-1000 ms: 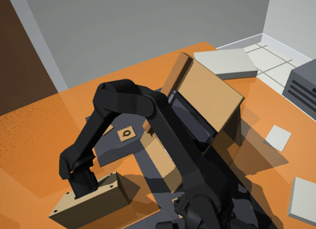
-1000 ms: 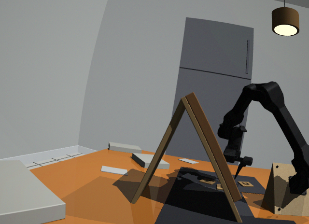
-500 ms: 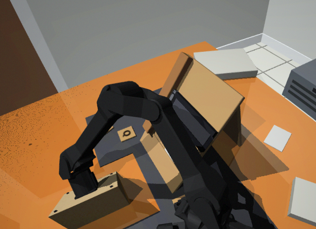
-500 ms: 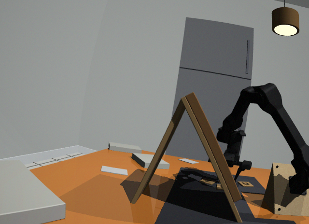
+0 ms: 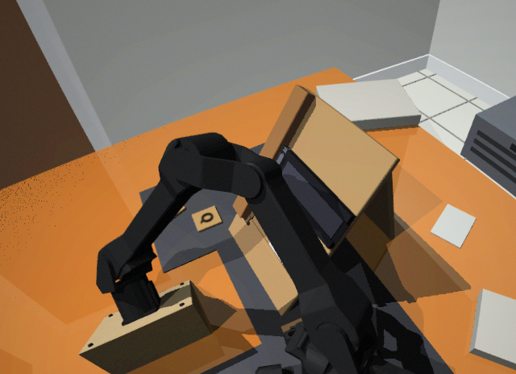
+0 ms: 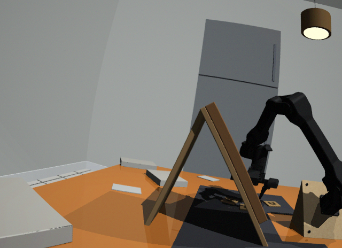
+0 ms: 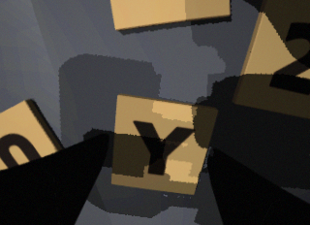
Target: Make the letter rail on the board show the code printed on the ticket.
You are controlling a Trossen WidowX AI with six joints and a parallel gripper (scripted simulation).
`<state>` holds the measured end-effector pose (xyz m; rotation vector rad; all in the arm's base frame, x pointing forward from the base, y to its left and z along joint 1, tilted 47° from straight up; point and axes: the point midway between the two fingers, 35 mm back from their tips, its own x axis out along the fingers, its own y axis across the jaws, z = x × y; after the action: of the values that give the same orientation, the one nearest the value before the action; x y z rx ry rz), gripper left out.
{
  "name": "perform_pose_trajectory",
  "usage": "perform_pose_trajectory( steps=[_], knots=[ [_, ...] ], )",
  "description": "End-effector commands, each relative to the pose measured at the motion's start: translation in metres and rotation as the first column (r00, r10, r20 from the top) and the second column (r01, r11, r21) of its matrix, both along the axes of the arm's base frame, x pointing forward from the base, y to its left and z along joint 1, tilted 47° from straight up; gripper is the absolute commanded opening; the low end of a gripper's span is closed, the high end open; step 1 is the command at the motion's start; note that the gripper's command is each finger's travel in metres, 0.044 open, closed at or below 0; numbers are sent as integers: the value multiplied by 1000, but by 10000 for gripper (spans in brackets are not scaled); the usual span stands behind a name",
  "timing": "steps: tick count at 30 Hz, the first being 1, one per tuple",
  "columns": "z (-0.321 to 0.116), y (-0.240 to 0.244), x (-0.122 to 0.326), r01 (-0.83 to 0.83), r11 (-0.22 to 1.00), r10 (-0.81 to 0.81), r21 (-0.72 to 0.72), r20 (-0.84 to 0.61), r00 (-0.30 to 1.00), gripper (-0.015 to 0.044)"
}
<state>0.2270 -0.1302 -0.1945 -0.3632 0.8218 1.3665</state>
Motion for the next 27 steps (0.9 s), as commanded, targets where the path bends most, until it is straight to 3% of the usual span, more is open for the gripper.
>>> perform_pose_trajectory(
  steps=[1, 8, 17, 27],
  knots=[
    [0, 0, 0, 6, 1000, -6, 1, -1, 1000, 280],
    [0, 0, 0, 6, 1000, -6, 1, -1, 1000, 233],
    [5, -4, -1, 6, 1000, -6, 0, -2, 1000, 0],
    [9, -8, -1, 6, 1000, -6, 0, -2, 1000, 0]
  ],
)
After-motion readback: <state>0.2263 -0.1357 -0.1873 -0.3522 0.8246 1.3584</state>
